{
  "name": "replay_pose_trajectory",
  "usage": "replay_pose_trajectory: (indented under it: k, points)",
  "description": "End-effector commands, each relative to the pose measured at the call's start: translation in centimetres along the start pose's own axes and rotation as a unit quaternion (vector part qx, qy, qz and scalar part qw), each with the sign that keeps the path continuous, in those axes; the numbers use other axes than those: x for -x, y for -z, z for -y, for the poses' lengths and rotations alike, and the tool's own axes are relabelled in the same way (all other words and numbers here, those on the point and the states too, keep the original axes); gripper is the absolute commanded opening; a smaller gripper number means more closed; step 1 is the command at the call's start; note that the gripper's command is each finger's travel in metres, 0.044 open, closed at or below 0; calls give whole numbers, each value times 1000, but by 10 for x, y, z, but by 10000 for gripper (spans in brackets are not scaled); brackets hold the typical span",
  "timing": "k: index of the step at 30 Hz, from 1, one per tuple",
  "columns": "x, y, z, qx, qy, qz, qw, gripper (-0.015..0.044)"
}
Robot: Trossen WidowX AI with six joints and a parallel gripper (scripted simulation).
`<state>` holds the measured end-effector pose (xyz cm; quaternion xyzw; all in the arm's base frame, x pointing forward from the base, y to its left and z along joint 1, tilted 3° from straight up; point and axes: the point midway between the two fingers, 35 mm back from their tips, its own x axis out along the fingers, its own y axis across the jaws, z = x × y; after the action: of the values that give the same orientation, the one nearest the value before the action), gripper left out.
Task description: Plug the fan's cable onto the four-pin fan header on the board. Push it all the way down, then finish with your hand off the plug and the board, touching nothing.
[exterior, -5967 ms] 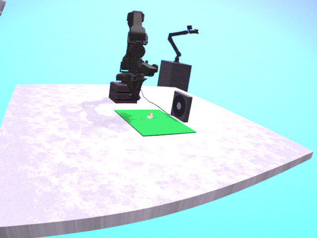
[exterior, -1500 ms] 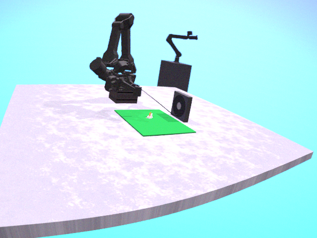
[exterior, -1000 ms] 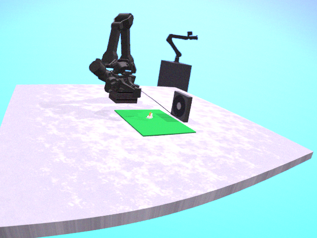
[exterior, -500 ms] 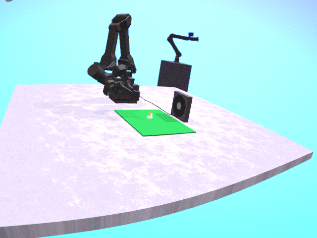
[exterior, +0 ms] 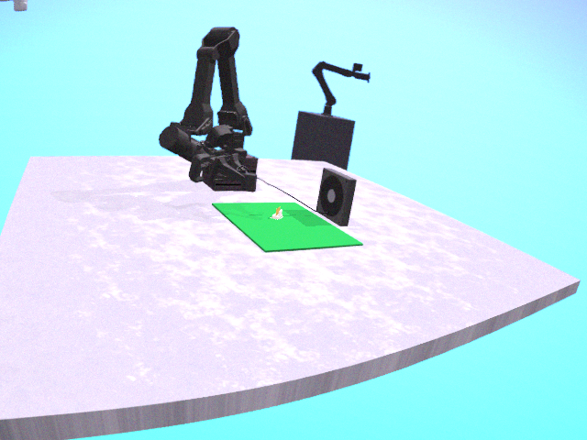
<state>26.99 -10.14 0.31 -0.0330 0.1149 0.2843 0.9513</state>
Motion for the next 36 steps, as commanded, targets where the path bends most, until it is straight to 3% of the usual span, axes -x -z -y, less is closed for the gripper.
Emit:
replay_pose_trajectory:
  k: [1, 36]
  points:
    - [0, 2, 1, 2, -1, 3, 1000, 0]
    - [-3, 34, 4, 2, -1, 3, 1000, 0]
